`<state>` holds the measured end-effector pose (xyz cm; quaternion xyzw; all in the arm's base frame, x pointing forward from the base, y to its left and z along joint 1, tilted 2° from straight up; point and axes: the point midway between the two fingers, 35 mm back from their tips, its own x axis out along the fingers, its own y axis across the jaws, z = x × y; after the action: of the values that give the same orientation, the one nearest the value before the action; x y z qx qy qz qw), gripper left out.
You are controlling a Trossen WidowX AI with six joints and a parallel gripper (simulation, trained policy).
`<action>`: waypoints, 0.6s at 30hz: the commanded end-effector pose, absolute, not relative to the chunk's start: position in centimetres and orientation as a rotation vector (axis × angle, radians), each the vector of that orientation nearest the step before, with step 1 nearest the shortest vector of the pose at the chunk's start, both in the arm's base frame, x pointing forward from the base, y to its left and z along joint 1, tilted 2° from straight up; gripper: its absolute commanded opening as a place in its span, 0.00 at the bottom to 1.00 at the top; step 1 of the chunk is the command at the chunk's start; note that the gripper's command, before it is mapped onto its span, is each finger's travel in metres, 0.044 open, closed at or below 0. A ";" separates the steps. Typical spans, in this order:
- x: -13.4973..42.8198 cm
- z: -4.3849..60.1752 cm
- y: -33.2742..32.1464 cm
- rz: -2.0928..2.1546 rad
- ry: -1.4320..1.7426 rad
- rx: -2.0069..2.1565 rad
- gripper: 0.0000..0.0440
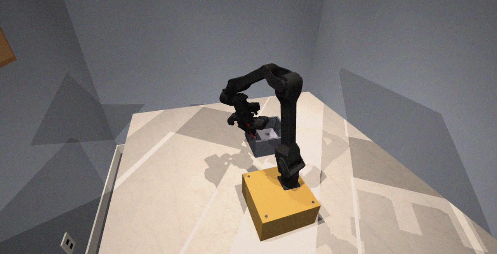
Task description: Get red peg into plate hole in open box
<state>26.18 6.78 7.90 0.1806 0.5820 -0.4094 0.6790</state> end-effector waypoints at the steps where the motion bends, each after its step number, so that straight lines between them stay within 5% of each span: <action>1: 27.7 8.3 5.3 -0.944 1.277 0.437 0.00; 18: 33.0 6.9 -1.9 -0.959 1.242 0.536 0.00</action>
<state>32.13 -0.69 7.53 0.2333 0.5489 -0.4321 0.6765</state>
